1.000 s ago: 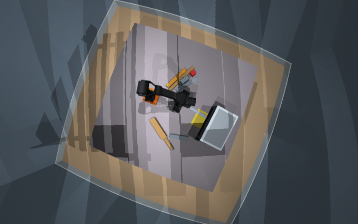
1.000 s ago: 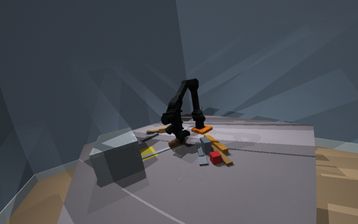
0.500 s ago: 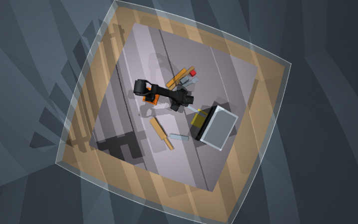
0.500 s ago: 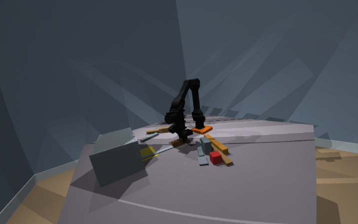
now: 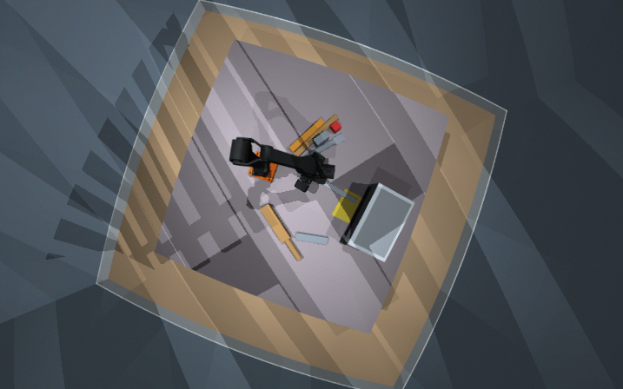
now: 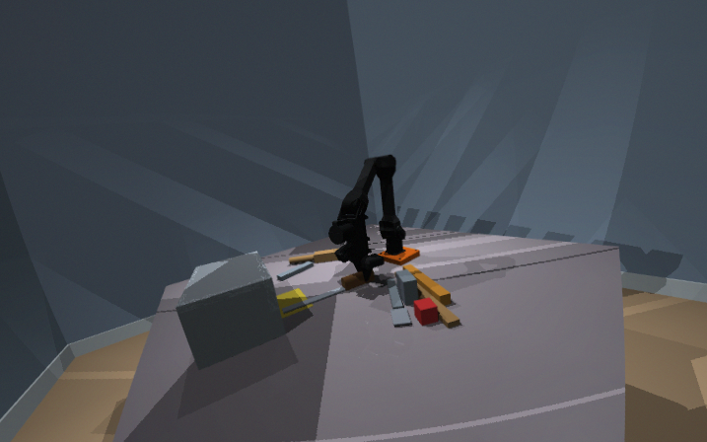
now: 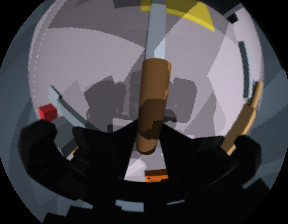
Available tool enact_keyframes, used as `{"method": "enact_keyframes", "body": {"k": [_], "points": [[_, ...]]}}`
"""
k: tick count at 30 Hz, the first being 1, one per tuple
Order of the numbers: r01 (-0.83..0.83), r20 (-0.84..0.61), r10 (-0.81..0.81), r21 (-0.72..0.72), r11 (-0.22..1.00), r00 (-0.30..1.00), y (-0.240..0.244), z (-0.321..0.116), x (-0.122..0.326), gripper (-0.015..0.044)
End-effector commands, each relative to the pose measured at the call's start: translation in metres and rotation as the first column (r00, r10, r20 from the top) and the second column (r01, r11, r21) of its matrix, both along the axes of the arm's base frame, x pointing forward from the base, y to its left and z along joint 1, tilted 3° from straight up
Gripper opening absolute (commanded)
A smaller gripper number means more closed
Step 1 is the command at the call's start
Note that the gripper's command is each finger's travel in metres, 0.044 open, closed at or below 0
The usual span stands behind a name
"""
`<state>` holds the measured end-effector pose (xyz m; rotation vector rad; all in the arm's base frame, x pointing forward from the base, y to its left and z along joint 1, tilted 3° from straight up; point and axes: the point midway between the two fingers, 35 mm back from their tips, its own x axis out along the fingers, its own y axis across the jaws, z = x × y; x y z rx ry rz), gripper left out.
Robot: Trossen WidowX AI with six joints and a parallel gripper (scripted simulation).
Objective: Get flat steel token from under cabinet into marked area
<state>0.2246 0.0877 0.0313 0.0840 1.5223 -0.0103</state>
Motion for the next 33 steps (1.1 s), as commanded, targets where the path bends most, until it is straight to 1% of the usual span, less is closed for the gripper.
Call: {"method": "enact_keyframes", "body": {"k": [1,33], "points": [[0.023,-0.002,-0.023,0.001,1.0,1.0,0.002,0.0,0.0,0.0],[0.081,-0.008,-0.081,0.006,0.997,0.997,0.034,0.005,-0.002,0.0]]}}
